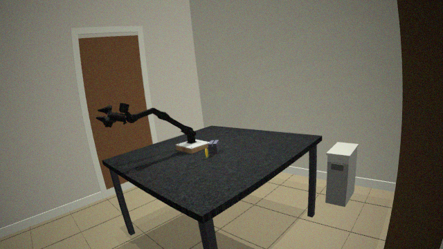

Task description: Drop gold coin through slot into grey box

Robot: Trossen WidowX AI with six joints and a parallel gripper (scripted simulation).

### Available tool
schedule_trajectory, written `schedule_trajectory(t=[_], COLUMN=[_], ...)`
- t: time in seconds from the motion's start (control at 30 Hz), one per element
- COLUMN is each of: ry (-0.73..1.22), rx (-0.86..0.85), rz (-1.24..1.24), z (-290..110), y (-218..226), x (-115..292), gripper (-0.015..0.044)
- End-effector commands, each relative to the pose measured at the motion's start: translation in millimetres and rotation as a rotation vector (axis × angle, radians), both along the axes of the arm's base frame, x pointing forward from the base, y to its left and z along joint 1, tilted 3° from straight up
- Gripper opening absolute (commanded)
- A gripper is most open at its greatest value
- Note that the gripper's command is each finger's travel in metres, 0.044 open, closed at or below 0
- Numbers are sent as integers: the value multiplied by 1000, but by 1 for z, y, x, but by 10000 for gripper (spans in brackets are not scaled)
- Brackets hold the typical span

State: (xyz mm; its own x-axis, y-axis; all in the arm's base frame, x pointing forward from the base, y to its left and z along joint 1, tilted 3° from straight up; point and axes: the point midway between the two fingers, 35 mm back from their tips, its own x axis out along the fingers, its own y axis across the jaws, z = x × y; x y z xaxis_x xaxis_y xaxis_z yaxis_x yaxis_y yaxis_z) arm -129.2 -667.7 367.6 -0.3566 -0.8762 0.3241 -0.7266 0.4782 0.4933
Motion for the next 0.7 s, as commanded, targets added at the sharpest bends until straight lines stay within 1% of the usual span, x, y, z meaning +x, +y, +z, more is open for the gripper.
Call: schedule_trajectory(t=[0.0,0.1,0.27,0.47,0.67], ry=[2,36,178,400,679], rx=[4,60,260,477,664], rz=[2,26,131,283,473], z=[0,-5,-27,-59,-96], y=[0,-4,-7,7,47], x=[1,22,101,197,293], gripper=[374,295,164,161,161])
